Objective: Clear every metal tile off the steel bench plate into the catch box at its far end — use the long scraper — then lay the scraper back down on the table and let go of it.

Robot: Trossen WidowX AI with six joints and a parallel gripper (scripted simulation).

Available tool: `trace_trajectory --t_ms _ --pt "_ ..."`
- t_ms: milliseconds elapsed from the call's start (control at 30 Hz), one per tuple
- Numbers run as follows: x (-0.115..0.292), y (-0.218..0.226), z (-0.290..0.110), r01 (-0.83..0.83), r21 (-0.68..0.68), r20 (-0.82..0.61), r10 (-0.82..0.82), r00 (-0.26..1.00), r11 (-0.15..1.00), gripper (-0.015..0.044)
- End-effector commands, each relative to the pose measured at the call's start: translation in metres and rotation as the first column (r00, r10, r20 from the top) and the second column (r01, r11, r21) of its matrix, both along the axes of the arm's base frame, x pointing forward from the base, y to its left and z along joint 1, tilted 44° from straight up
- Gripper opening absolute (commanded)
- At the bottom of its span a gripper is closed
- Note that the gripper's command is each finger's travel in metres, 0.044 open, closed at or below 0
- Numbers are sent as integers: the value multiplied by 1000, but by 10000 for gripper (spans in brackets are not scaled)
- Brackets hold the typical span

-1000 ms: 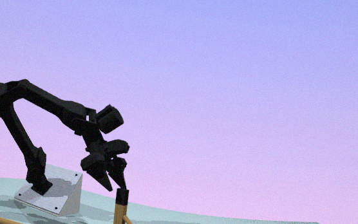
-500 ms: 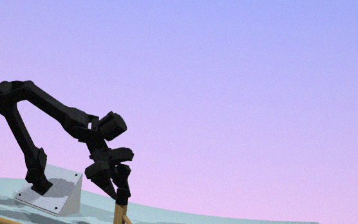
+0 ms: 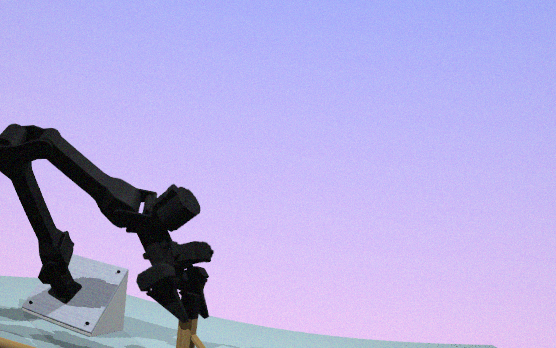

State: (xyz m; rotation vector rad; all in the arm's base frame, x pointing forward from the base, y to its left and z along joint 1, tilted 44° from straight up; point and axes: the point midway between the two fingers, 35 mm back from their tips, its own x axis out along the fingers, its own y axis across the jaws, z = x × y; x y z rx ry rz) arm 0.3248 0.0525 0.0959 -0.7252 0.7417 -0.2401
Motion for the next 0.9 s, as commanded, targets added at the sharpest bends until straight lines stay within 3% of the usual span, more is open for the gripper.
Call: trace_trajectory --t_ms 0,167,600,867 --pt "3 -5 -6 -5 -7 -8 5 1000 1000 440" --pt "7 -9 -9 -6 -9 -5 5 1000 1000 440" --pt "6 -6 -4 0 -4 3 0 1000 1000 99" --pt "6 -6 -4 0 -4 3 0 1000 1000 26"
